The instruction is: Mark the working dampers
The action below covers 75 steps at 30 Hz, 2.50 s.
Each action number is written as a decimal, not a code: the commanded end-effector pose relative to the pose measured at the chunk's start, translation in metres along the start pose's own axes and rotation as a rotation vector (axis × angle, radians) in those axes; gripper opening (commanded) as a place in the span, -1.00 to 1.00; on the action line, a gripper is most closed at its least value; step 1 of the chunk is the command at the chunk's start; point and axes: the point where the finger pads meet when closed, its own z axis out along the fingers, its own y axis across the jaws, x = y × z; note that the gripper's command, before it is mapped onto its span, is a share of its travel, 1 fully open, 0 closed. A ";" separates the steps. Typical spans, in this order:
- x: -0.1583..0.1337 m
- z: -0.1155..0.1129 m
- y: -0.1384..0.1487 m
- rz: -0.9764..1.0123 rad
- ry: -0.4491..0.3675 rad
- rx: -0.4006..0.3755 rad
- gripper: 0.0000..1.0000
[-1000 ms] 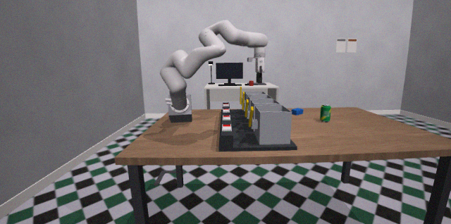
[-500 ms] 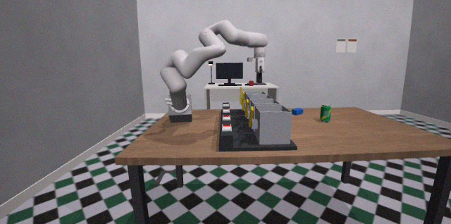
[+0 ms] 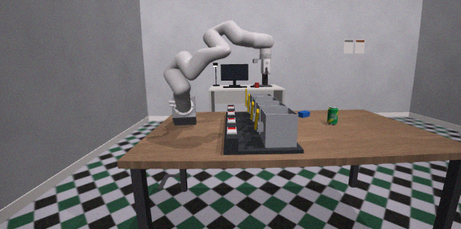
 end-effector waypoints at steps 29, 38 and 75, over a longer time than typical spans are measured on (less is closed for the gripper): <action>0.111 0.034 -0.072 0.002 -0.004 -0.430 -0.22; 0.111 0.034 -0.072 0.002 -0.004 -0.430 -0.22; 0.111 0.071 -0.056 0.001 -0.003 -0.430 -0.22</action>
